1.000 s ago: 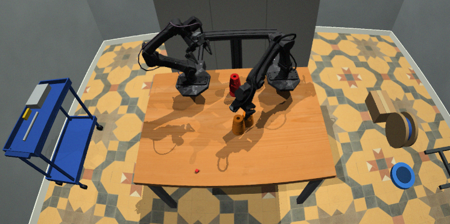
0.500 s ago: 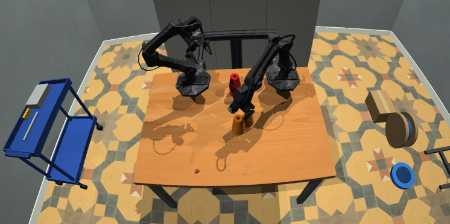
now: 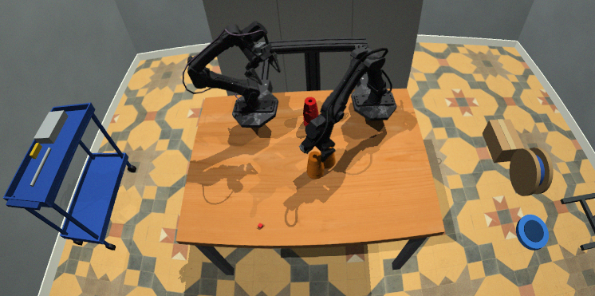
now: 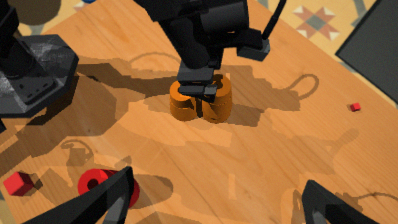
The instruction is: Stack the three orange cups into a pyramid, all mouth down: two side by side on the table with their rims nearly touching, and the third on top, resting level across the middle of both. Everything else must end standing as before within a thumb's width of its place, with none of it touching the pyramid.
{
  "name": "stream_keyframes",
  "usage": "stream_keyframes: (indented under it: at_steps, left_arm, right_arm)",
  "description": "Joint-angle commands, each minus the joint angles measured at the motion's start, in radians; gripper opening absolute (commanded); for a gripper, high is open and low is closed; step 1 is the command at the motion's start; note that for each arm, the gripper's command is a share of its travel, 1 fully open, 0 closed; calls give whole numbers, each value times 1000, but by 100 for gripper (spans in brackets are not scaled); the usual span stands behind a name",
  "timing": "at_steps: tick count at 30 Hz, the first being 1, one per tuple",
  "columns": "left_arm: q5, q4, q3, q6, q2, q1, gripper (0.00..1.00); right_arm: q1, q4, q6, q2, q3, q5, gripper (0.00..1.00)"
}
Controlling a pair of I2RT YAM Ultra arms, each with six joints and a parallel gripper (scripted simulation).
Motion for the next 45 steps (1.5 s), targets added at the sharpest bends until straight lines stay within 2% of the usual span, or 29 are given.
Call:
stream_keyframes:
  at_steps: [1,17,25,26,30,31,33,34,36,37,45]
  left_arm:
    - [0,34,35,1,12,-11,82]
    - [5,89,42,12,74,-7,82]
    - [5,90,43,11,65,-7,82]
    - [5,90,43,11,65,-7,78]
    - [5,91,30,12,59,-6,78]
    - [5,92,26,12,54,-6,74]
    - [5,94,24,12,52,-6,74]
    - [6,95,21,13,50,-6,70]
    - [6,96,18,13,49,-5,70]
    - [6,97,15,13,47,-5,65]
    - [7,102,-3,13,40,-4,58]
  right_arm:
    - [4,-12,7,7,-2,18,100]
    - [4,-12,7,7,-2,18,100]
    - [4,-12,7,7,-2,18,100]
    - [4,-12,7,7,-2,18,100]
    - [4,-12,7,7,-2,18,100]
    - [4,-12,7,7,-2,18,100]
    - [4,-12,7,7,-2,18,100]
    - [4,-12,7,7,-2,18,100]
    - [4,-12,7,7,-2,18,100]
    - [4,-12,7,7,-2,18,100]
    - [4,-12,7,7,-2,18,100]
